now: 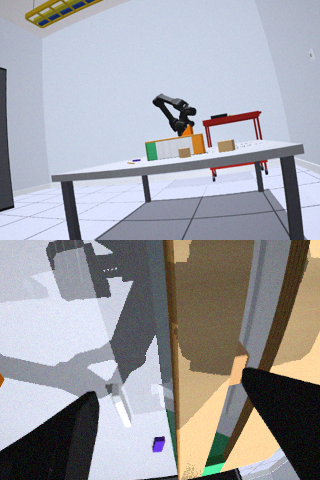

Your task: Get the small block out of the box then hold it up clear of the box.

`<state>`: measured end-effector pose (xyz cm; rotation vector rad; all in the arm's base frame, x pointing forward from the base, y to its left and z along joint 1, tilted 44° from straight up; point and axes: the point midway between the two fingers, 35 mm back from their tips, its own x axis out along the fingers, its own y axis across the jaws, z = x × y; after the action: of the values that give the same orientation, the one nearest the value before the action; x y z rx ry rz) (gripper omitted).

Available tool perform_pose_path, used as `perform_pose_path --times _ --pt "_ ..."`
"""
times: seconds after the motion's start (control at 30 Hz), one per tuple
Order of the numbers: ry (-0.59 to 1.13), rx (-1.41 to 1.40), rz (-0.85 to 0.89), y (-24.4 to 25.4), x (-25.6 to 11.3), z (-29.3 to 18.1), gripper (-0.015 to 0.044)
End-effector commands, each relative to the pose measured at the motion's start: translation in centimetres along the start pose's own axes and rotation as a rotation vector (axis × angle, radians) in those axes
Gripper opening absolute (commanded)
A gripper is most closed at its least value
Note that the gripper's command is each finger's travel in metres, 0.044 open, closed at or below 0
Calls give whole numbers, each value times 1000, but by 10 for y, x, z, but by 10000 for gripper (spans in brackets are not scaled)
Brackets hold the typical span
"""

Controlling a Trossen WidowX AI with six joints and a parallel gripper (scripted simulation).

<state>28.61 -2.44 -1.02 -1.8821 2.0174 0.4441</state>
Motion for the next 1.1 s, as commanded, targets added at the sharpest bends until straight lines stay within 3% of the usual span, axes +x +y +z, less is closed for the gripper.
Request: perform_pose_path --times 0.0,1.07 --pt "5 -7 1 0 7 2 400" --pt "6 0 1 -3 43 12 400"
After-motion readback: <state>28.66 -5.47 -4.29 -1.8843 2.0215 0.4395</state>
